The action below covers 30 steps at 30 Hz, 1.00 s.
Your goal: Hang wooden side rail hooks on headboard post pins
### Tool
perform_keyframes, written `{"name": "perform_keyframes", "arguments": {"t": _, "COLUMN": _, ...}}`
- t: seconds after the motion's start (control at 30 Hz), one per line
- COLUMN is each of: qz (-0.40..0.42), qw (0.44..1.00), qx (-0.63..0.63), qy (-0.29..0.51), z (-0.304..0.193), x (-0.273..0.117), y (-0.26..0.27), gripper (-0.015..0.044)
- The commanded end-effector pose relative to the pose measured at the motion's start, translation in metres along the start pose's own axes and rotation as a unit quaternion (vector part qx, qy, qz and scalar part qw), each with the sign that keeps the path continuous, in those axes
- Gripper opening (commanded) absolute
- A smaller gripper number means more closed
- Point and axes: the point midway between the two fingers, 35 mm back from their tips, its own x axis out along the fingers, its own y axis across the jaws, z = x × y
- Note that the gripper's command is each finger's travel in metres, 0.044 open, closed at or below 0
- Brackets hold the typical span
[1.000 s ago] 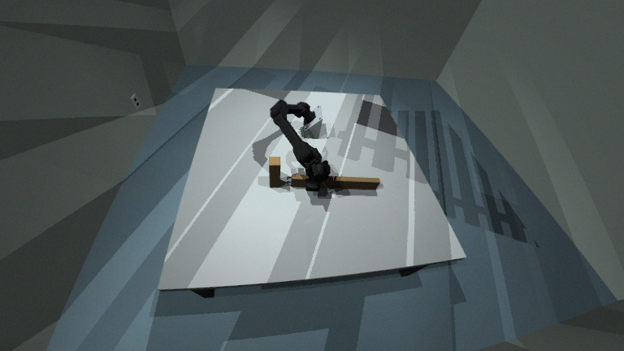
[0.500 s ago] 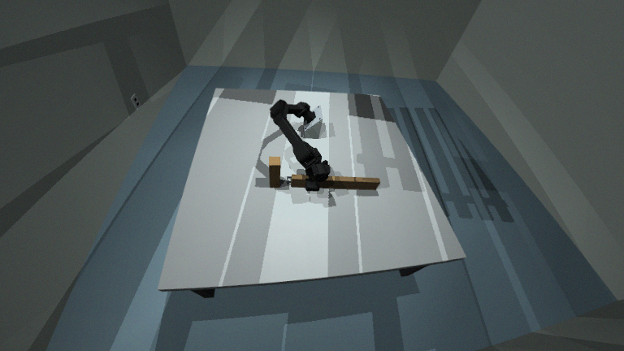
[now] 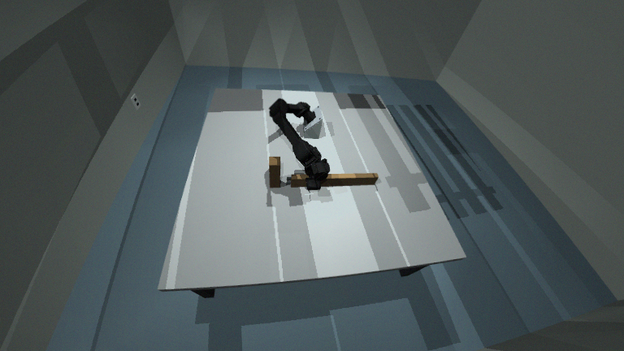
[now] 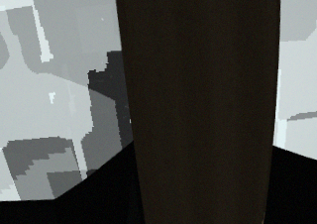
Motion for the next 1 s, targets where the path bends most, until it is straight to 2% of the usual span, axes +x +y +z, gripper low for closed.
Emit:
{"name": "perform_keyframes", "arguments": {"t": 0.0, "qz": 0.005, "qw": 1.000, "qx": -0.016, "qy": 0.002, "z": 0.001, "x": 0.000, "y": 0.007, "gripper": 0.0000}}
{"name": "perform_keyframes", "arguments": {"t": 0.97, "qz": 0.000, "qw": 1.000, "qx": -0.002, "qy": 0.000, "z": -0.001, "x": 0.000, "y": 0.011, "gripper": 0.0000}}
